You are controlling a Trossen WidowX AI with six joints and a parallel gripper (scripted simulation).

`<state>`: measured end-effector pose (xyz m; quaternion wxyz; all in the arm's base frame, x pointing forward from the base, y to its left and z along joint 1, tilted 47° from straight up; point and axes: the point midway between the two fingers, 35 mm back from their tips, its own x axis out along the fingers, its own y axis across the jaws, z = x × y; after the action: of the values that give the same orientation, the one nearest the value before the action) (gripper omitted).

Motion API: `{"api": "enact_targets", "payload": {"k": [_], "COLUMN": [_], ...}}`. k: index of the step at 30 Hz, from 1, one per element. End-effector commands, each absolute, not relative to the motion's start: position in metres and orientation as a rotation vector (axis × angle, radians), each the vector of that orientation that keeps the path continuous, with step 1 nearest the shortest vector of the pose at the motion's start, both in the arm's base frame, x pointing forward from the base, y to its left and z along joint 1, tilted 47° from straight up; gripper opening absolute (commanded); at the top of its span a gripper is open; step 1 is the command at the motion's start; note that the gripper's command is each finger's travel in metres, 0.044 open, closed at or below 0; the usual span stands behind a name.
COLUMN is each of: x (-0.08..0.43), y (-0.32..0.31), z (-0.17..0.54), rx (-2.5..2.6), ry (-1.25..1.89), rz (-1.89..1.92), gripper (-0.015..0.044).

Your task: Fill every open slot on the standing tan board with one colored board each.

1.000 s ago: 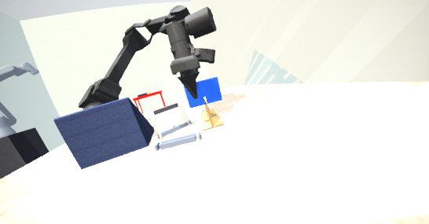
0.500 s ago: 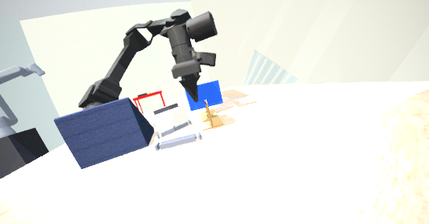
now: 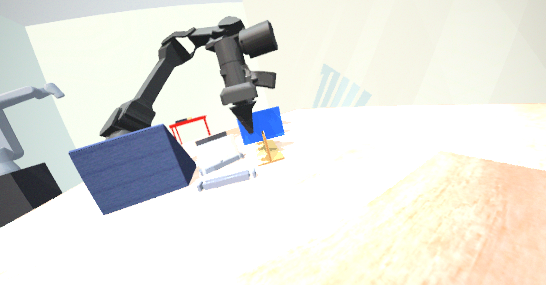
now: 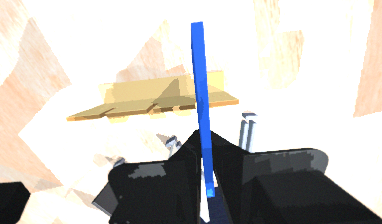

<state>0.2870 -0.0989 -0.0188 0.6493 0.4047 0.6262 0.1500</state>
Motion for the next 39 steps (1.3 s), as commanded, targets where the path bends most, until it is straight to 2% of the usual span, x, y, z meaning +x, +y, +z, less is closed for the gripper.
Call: {"api": "enact_targets", "payload": {"k": [1, 39], "x": [0.288, 0.292], "y": [-0.096, -0.077], "z": [-0.021, -0.039], "rx": [0.928, 0.929], "ry": [1.42, 1.42], "rz": [0.341, 0.342], "gripper": [0.0, 0.0]}}
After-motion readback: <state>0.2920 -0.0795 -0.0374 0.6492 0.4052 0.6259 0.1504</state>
